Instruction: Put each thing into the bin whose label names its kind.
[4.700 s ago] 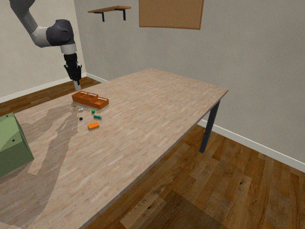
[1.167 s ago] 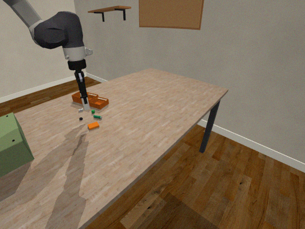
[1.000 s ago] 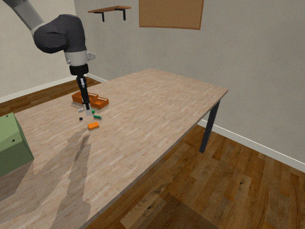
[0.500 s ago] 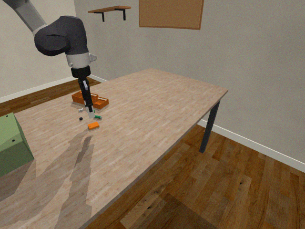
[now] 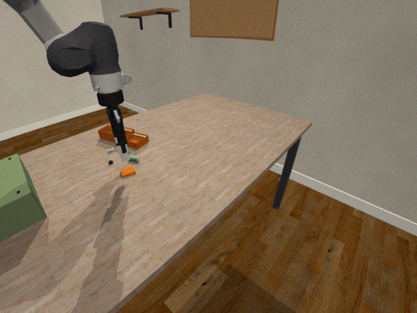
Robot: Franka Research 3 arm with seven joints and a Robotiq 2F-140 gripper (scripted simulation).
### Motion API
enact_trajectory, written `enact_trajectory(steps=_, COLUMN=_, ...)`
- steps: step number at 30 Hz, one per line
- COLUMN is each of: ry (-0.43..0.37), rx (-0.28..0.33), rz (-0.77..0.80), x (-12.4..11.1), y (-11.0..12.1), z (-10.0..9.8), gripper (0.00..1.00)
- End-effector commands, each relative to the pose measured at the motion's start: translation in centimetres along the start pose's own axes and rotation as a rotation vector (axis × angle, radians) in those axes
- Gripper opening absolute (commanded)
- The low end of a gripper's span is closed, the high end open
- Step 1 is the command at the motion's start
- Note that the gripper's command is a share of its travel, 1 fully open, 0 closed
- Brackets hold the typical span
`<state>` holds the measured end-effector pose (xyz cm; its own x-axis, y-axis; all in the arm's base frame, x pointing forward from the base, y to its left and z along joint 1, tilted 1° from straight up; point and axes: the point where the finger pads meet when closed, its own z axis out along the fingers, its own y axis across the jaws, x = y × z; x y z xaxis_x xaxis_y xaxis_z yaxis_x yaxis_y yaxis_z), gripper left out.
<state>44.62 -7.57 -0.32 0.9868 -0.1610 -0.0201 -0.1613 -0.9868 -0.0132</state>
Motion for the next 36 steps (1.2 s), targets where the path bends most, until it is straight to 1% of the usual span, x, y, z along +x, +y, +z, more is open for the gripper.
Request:
enact_trajectory(steps=1, ry=0.002, rx=0.001, rz=-0.008, x=-0.1, y=0.0, z=0.0, gripper=0.33)
enact_trajectory(steps=28, ry=0.002, rx=0.001, rz=-0.008, x=-0.1, y=0.0, z=0.0, gripper=0.33)
enact_trajectory(steps=36, ry=0.002, rx=0.001, rz=-0.008, x=0.0, y=0.0, z=3.2, gripper=0.33)
